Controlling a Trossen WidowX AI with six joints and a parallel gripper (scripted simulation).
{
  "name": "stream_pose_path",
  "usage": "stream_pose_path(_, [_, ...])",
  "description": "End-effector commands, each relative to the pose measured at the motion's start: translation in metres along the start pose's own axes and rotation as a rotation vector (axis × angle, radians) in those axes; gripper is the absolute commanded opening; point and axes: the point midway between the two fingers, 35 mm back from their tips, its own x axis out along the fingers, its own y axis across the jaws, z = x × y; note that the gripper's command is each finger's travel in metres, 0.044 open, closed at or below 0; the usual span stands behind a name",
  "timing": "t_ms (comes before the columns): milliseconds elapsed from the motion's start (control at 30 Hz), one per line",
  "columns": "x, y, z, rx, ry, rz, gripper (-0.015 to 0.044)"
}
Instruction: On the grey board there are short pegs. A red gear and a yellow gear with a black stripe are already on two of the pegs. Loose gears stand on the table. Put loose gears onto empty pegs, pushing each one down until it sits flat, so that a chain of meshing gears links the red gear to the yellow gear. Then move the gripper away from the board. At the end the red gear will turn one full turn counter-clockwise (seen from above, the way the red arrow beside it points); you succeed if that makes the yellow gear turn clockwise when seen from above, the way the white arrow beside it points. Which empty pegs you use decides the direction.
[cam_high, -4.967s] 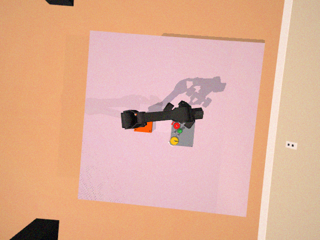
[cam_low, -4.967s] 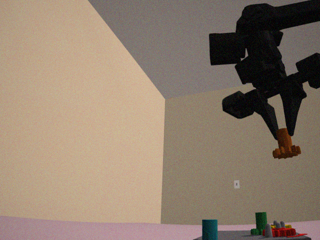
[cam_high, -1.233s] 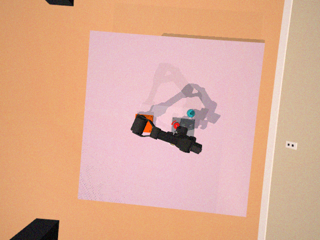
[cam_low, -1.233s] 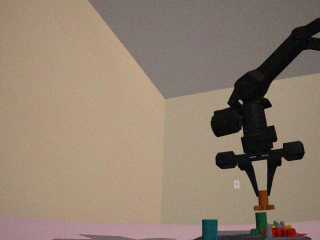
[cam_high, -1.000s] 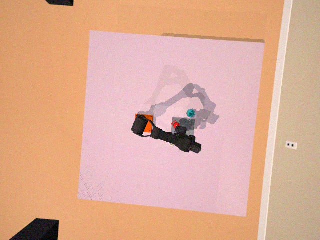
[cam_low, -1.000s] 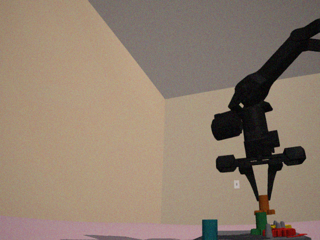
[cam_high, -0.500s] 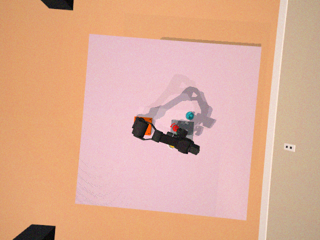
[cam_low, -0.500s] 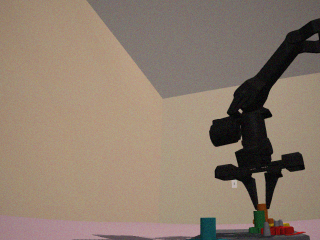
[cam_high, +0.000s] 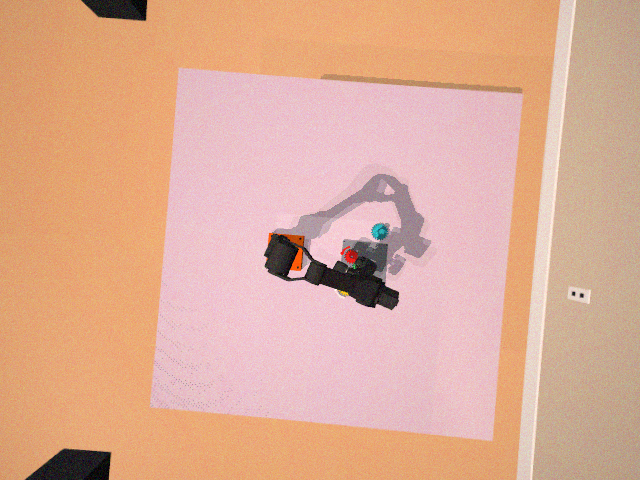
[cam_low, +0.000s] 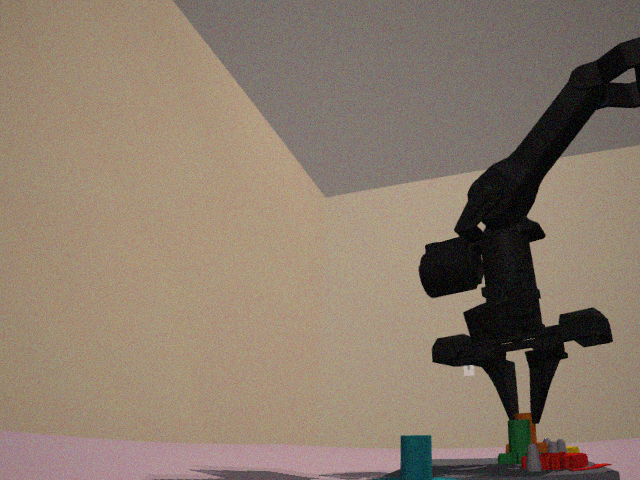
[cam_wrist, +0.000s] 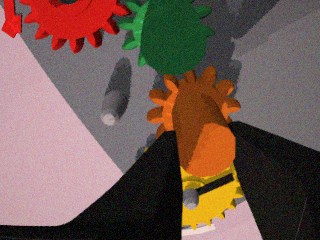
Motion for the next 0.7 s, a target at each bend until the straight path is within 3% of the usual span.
stream_pose_path(0, [0.0009, 0.0003, 0.0006, -0.092, 0.000, 0.002, 0.0000])
stream_pose_path(400, [0.0022, 0.0003, -0.0003, -0.406, -0.001, 0.002, 0.0000])
stream_pose_path(667, [0.0034, -0.0001, 0.0004, -0.341, -0.001, 0.002, 0.0000])
